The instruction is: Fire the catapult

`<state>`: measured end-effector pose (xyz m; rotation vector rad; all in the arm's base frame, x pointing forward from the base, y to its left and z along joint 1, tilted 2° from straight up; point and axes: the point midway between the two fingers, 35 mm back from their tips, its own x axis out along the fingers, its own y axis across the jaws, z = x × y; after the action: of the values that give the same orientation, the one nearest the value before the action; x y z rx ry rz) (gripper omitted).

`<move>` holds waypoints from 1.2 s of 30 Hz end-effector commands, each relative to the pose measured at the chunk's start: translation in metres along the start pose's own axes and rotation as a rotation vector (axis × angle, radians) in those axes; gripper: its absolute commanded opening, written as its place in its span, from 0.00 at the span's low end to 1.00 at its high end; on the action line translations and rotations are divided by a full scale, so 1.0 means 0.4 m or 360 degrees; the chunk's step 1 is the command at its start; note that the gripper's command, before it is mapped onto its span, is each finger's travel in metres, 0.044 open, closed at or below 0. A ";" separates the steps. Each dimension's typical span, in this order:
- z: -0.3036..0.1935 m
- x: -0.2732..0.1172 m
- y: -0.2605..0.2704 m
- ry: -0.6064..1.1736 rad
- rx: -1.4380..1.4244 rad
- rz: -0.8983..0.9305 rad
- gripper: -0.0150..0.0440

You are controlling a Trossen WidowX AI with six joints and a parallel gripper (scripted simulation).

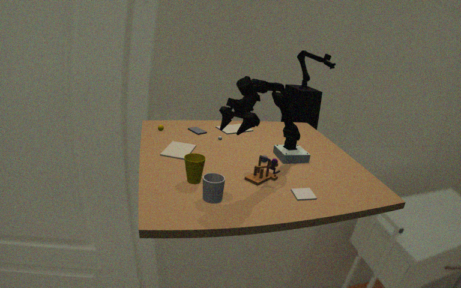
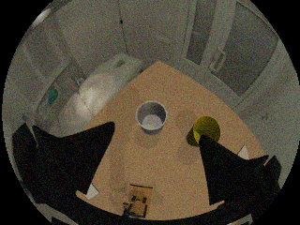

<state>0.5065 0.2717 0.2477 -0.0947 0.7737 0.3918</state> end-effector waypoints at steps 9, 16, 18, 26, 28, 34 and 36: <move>0.007 -0.004 0.003 -0.0015 -0.0006 0.0009 0.60; 0.007 -0.004 0.003 -0.0015 -0.0006 0.0009 0.29; 0.007 -0.004 0.003 -0.0015 -0.0006 0.0009 0.25; 0.000 -0.003 0.009 0.0000 -0.0030 0.0005 0.25; -0.022 0.000 0.026 0.0040 -0.0099 -0.0005 0.25; -0.095 0.003 0.078 0.0170 -0.0333 -0.0032 0.25; -0.118 0.002 0.093 0.0210 -0.0404 -0.0037 0.25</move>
<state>0.4739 0.2928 0.2183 -0.3058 0.8393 0.4488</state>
